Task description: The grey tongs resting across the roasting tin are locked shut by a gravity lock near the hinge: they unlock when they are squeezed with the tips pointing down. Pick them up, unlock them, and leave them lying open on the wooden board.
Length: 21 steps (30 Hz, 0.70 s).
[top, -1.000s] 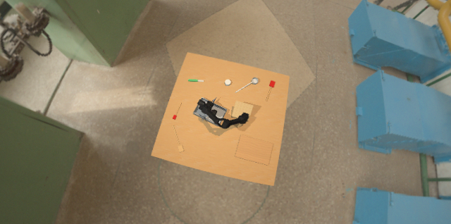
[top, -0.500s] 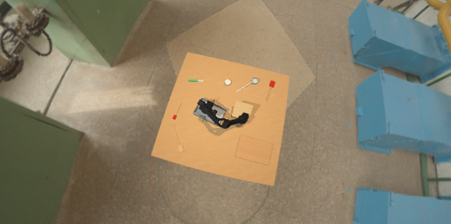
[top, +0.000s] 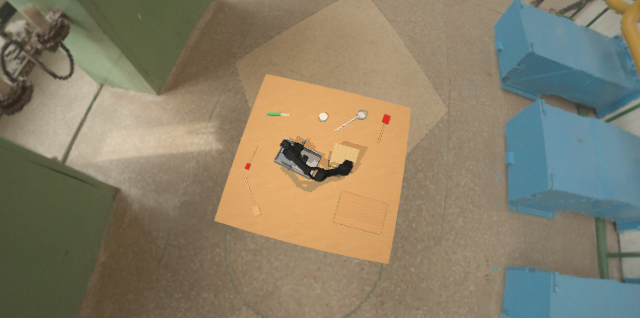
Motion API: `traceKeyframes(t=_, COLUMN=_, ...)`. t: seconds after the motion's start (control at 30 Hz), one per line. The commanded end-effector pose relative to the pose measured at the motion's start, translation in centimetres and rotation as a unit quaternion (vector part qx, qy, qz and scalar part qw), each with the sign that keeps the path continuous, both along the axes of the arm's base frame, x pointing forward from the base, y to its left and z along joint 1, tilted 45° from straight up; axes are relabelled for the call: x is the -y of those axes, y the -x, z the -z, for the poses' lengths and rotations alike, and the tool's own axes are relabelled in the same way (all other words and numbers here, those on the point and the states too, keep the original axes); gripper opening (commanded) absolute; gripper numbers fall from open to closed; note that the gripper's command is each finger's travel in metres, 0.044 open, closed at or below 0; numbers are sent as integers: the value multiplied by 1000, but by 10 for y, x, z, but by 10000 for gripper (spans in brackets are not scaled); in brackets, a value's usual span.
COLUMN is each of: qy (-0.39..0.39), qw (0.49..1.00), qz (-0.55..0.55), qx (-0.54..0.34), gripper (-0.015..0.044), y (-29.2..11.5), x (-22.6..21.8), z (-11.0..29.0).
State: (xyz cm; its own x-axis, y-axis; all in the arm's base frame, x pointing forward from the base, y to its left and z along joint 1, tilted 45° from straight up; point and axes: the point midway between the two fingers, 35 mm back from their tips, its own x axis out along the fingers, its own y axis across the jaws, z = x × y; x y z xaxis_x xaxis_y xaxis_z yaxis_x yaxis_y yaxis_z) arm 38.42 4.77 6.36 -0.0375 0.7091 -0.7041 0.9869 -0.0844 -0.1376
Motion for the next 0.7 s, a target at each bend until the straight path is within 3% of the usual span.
traceKeyframes(t=0.0, qy=7, qw=1000, qz=22, qx=14, gripper=-150, y=-7, x=38, z=-34)
traceKeyframes(t=0.17, qy=8, qw=999, qz=43, qx=12, gripper=-150, y=-1, x=79, z=-77)
traceKeyframes(t=0.67, qy=7, qw=999, qz=50, qx=-1, gripper=-150, y=2, x=64, z=-85)
